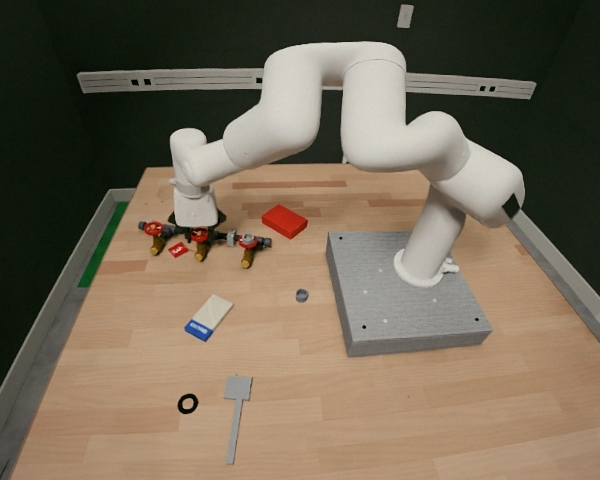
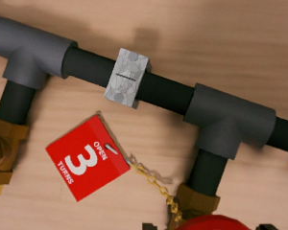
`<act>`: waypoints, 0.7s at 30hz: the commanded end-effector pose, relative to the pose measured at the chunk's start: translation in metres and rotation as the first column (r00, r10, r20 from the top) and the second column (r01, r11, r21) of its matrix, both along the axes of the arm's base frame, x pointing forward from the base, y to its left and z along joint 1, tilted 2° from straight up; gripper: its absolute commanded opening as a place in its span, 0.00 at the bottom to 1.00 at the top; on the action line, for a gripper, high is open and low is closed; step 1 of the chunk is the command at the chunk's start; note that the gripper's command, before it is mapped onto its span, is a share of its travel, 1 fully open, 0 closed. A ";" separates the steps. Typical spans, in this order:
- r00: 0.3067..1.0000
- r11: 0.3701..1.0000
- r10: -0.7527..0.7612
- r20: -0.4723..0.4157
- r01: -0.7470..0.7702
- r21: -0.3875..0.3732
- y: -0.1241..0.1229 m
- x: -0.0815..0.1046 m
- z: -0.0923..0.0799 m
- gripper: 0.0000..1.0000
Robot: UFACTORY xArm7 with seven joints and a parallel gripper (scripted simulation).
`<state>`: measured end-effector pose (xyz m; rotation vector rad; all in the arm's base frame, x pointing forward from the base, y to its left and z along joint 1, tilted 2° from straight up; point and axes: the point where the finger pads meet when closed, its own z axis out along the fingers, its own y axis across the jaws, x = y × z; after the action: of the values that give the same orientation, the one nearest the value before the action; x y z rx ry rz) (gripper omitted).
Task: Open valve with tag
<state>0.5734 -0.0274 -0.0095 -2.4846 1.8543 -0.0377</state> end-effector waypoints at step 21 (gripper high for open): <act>0.944 0.944 0.329 0.008 -0.329 -0.018 0.000 0.002 0.002 0.00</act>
<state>0.5734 -0.0274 -0.0096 -2.6581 1.6087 -0.0426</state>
